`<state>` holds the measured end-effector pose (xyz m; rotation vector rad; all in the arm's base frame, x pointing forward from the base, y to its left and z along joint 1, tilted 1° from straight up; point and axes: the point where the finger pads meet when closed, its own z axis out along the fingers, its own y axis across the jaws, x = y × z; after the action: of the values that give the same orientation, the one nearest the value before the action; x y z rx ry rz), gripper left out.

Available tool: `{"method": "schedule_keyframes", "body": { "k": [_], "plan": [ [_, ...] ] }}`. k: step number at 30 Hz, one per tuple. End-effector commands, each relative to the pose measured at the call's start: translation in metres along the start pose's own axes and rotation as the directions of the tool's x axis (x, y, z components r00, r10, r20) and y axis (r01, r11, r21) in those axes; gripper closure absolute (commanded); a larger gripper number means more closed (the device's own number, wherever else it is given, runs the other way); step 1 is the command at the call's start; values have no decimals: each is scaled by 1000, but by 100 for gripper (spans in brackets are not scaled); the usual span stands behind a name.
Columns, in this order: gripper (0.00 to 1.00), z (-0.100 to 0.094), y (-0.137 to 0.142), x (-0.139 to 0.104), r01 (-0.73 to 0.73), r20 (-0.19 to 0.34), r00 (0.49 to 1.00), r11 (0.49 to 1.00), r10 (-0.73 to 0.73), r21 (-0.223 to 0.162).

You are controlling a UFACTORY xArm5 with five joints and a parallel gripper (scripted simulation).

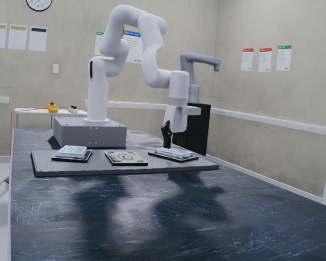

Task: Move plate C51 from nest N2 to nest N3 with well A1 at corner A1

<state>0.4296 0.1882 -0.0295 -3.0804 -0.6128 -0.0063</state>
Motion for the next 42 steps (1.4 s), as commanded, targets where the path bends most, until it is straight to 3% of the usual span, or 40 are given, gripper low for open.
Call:
{"method": "schedule_keyframes", "body": {
  "k": [1,42],
  "plan": [
    [0,-1,0,2,0,-4,1000,1000,0,-9],
    [0,19,0,2,0,-4,1000,1000,0,-9]
  ]
}}
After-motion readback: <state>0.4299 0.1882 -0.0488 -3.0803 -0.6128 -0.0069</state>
